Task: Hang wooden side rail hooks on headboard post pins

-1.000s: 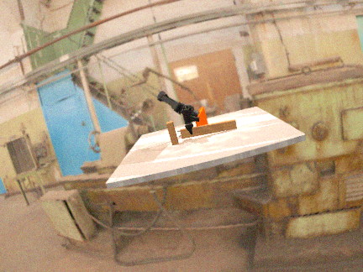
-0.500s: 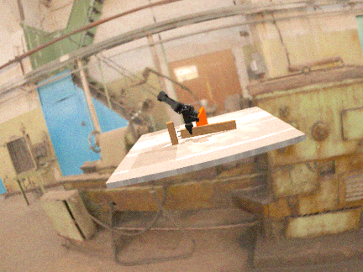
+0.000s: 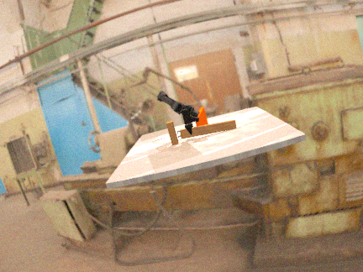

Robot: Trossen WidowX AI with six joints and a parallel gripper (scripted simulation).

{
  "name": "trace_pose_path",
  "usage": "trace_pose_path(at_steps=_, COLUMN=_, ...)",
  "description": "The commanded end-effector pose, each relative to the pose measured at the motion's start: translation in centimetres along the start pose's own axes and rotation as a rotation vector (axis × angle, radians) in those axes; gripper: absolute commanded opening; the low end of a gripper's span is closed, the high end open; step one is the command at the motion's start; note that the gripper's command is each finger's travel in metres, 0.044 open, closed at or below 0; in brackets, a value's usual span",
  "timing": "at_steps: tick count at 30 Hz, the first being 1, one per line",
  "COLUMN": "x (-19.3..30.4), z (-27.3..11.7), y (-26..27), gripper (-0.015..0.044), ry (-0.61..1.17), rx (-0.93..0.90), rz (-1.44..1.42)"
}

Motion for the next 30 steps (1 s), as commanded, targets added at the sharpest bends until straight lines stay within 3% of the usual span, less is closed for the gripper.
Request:
trace_pose_path(at_steps=1, x=0.04, z=-0.18, y=-0.09, gripper=0.0000, ry=0.001, rx=0.005, rz=-0.004)
trace_pose_path(at_steps=30, x=0.36, z=-0.12, y=-0.08, gripper=0.0000, ry=0.001, rx=0.005, rz=-0.004)
Point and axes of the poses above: the point midway between the two fingers, 35 mm back from their tips, its own z axis out along the fingers, its own y axis across the jaws, x = y × z, the point moved 8 cm from there along -z, back along the fingers, and after that the axes turned 11 degrees about z, right-handed, at the moved point
